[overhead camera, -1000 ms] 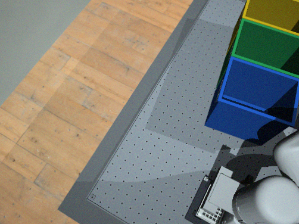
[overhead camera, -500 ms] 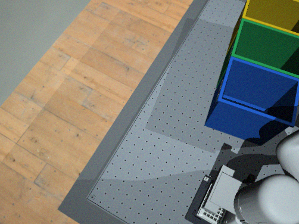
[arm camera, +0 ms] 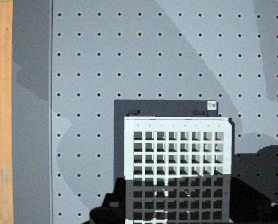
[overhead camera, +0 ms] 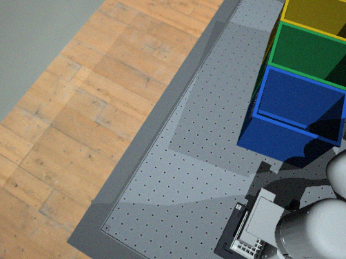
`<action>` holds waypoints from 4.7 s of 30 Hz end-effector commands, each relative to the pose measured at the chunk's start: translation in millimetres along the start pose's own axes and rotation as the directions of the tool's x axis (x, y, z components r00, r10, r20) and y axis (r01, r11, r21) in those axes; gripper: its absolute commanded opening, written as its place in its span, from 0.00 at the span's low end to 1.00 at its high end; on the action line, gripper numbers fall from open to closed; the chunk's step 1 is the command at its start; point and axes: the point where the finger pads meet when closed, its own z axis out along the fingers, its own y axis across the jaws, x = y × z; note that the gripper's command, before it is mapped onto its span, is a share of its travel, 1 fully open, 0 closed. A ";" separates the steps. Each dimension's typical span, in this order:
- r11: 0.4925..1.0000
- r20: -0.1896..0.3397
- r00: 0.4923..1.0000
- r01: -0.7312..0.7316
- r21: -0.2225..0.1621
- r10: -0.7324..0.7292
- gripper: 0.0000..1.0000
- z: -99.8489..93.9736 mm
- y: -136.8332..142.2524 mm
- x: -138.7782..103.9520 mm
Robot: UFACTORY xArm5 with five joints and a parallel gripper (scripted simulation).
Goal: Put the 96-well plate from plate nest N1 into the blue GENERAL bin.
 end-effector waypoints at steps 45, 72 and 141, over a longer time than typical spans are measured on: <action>1.000 -0.003 1.000 0.000 0.003 0.000 0.00 -72.7 -1.9 0.1; 1.000 -0.003 1.000 0.000 0.003 0.000 0.00 -112.8 -2.3 -0.4; 0.989 -0.005 0.989 0.148 0.004 -0.148 0.00 -166.3 52.3 12.9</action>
